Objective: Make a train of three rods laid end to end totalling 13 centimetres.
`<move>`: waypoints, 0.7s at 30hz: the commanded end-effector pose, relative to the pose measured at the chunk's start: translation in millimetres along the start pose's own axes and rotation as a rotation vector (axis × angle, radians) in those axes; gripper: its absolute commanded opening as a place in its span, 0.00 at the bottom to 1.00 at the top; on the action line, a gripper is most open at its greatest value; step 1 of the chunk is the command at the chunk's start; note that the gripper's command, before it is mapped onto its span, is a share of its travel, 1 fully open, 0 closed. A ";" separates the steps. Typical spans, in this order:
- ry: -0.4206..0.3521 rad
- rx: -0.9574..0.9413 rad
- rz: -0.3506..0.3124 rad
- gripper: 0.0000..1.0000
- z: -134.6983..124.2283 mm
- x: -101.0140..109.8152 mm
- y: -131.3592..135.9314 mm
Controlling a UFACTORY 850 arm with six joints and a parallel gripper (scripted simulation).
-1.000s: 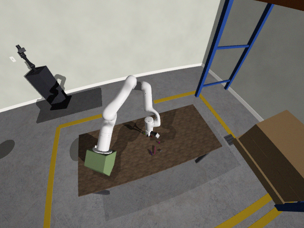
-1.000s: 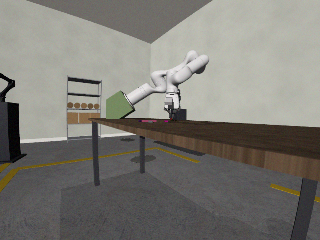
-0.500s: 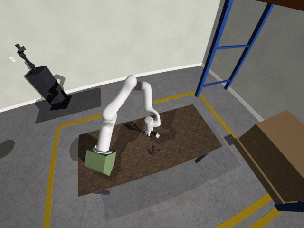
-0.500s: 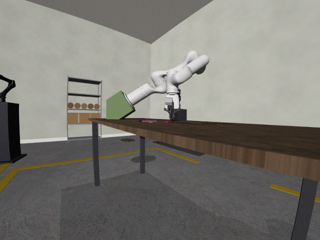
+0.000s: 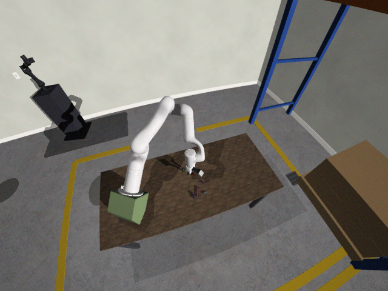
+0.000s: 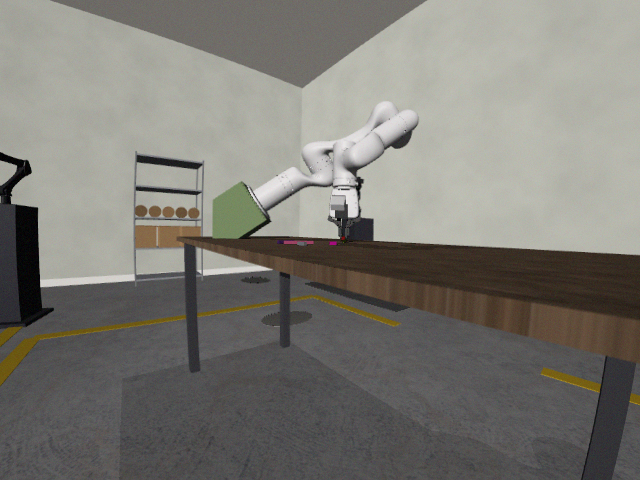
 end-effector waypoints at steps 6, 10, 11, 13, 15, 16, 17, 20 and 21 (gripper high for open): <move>0.001 0.000 0.000 0.04 0.4 -3.0 -0.2; 0.001 0.000 0.000 0.04 0.4 -6.6 -0.2; 0.001 0.000 0.000 0.04 0.4 -6.6 -0.2; 0.001 0.000 0.000 0.04 0.4 -7.5 -0.2; 0.001 0.000 0.000 0.04 0.4 -9.2 -0.2; 0.001 0.000 0.000 0.04 0.4 -9.9 -0.2; 0.001 0.000 0.000 0.04 0.4 -10.5 -0.2; 0.001 0.000 0.000 0.04 0.4 -11.6 -0.2; 0.001 0.000 0.000 0.04 0.4 -11.7 -0.2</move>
Point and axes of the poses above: the point where the finger pads meet when closed, its own x axis back along the fingers, its own y axis across the jaws, z = x × y, the point moved 2 cm from there along x, back along the fingers, and after that the axes turned 9 degrees about x, right-handed, at the moved point
